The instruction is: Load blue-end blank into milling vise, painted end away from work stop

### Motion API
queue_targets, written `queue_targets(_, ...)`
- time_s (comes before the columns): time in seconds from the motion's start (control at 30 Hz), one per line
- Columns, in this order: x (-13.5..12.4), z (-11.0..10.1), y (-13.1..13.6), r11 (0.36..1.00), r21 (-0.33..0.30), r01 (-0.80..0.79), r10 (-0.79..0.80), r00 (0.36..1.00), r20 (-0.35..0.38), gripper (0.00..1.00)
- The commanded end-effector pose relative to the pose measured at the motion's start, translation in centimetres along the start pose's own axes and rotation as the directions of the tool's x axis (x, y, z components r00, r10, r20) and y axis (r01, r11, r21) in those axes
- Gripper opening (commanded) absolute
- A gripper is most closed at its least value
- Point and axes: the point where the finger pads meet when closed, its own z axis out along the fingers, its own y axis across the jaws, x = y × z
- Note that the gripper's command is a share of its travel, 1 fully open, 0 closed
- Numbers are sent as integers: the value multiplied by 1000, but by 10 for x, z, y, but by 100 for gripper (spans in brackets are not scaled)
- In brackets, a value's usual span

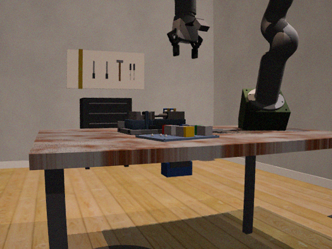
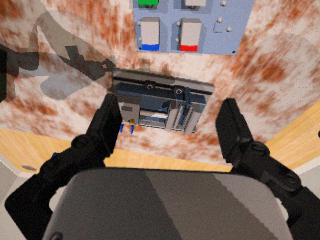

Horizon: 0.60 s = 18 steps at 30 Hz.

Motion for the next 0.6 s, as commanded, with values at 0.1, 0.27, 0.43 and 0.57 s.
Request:
queue_targets(0.1,28,-4,14,1000,0,0,0,1000,2,100)
queue_targets(0.27,28,-4,14,1000,0,0,0,1000,2,100)
queue_targets(0.43,24,-3,12,1000,-1,1,-1,1000,1,100)
queue_targets(0.57,21,-3,11,1000,-1,0,0,1000,1,100)
